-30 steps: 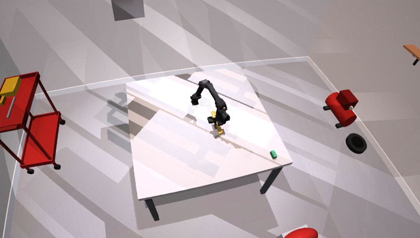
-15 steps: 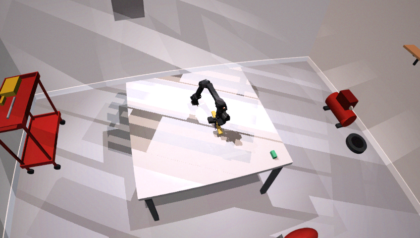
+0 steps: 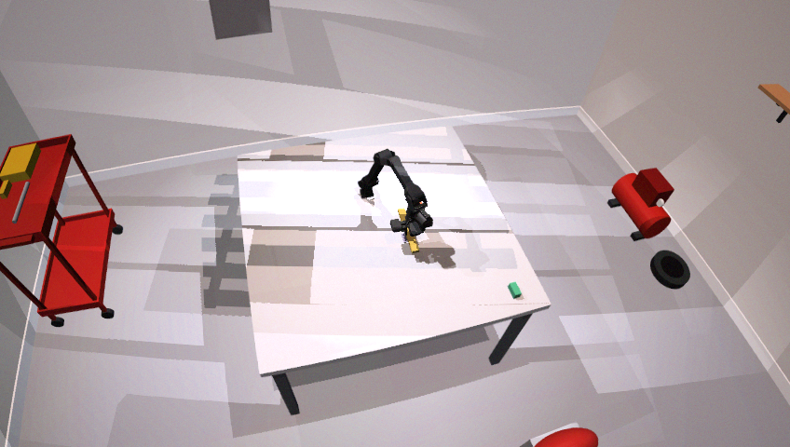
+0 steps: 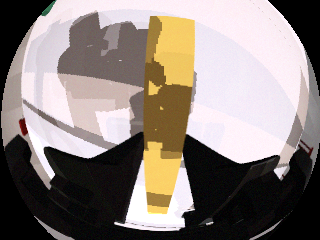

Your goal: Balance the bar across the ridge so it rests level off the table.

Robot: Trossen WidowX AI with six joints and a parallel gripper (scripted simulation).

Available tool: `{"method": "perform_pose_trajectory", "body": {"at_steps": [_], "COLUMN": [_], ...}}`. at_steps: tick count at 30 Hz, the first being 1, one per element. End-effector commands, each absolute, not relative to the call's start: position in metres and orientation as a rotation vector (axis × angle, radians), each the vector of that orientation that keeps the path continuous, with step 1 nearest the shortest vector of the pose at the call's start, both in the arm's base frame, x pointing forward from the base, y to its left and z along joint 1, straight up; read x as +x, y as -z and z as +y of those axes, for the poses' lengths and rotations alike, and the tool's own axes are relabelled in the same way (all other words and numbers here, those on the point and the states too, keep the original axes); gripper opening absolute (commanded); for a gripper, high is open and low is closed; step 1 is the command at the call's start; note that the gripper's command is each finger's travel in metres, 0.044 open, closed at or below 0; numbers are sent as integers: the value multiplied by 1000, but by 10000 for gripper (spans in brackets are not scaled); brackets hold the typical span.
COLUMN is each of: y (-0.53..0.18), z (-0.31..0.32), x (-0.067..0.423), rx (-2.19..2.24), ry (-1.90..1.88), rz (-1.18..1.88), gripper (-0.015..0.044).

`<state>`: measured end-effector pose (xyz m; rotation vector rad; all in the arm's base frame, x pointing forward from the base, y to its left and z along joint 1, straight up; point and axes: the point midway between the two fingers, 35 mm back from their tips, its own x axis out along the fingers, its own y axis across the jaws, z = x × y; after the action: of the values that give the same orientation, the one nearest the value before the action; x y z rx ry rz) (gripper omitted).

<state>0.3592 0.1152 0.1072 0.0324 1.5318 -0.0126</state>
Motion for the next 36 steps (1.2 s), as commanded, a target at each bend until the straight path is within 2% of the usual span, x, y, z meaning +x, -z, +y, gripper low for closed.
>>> {"method": "perform_pose_trajectory", "body": {"at_steps": [1, 10, 16, 17, 36], "y": [-107, -107, -107, -107, -107], "z": [115, 115, 115, 115, 115], "x": [359, 359, 359, 359, 359], "rx": [32, 32, 32, 32, 32], "ry": [13, 13, 13, 13, 13], "rz": [1532, 1532, 1532, 1532, 1532], "gripper": [0, 0, 157, 167, 169]}}
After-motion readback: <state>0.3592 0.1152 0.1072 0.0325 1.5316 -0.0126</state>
